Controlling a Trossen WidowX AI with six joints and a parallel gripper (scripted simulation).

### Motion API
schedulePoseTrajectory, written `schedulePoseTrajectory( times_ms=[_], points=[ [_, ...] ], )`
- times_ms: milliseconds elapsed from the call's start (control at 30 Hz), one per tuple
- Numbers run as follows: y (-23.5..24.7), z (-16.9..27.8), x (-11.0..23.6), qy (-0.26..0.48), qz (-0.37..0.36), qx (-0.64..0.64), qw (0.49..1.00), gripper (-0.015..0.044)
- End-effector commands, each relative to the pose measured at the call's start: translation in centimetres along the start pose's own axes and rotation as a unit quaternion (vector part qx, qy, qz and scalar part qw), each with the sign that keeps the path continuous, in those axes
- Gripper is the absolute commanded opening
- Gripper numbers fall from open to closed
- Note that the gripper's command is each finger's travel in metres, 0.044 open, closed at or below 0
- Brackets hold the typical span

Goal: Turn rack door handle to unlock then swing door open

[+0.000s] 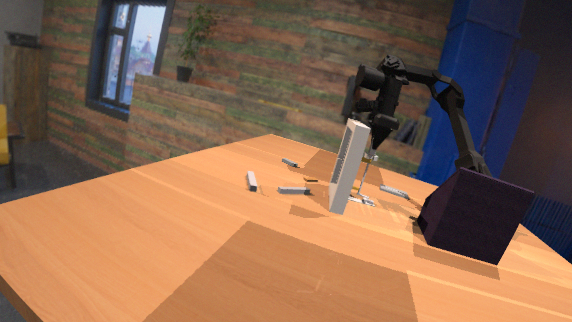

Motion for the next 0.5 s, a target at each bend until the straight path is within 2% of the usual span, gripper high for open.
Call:
schedulePoseTrajectory(
  times_ms=[0, 233, 467],
  points=[
    [-0.01, -0.01, -0.02, 0.0, 0.001, -0.063, 0.998, 0.0019],
    [-0.01, -0.01, -0.02, -0.001, 0.001, -0.234, 0.972, 0.0019],
    [-0.01, -0.01, -0.03, -0.001, 0.001, -0.397, 0.918, 0.0019]
  ],
)
Point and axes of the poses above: the point midway between the two fingers, 35 mm back from their tips, its own x axis back along the fingers, its own y axis across the jaws, z = x × y, the point moved 4 cm from there along x, back along the fingers, and after that the axes turned 13 degrees about x, right-handed, at the moved point
